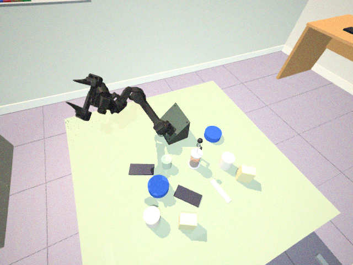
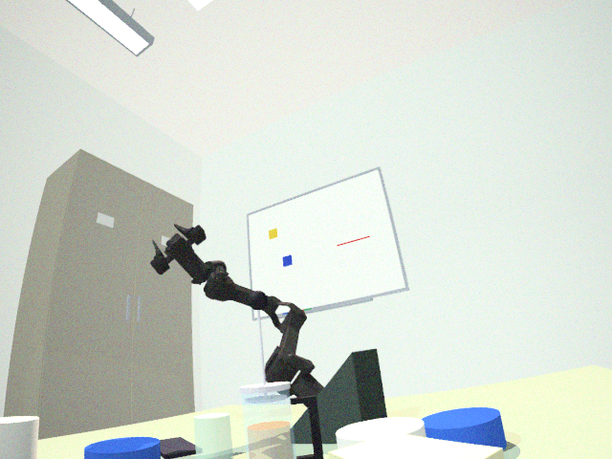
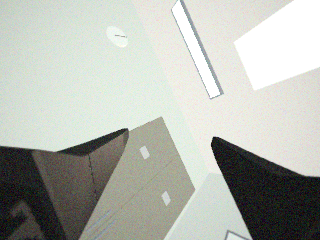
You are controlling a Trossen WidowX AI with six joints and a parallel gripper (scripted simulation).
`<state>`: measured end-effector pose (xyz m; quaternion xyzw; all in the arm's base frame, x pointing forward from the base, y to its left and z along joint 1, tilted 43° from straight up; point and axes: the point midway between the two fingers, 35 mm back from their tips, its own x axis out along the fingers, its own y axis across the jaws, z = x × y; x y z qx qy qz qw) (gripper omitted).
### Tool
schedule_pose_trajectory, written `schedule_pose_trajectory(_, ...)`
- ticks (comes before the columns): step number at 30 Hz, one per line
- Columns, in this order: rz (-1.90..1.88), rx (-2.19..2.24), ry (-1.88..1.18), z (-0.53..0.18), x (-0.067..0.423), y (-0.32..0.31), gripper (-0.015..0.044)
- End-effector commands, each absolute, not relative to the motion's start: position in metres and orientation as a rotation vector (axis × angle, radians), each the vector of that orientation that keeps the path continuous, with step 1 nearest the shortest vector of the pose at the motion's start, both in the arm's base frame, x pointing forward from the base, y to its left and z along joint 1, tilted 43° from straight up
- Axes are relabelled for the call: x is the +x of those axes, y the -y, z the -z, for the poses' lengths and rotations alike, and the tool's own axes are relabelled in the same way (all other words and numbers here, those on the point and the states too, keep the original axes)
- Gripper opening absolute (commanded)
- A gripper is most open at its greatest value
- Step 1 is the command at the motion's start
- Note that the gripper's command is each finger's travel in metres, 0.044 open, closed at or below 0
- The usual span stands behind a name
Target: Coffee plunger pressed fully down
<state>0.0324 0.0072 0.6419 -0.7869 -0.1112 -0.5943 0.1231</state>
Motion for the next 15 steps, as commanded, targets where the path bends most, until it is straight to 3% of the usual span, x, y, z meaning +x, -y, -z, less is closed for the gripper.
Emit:
schedule_pose_trajectory(1,1.718,-2.289,0.336,-0.641,0.035,-0.007,0.0426)
schedule_pose_trajectory(5,1.531,-2.2,0.379,-0.636,0.064,0.006,0.044)
schedule_pose_trajectory(15,0.735,-1.692,0.398,-0.575,0.203,0.019,0.044)
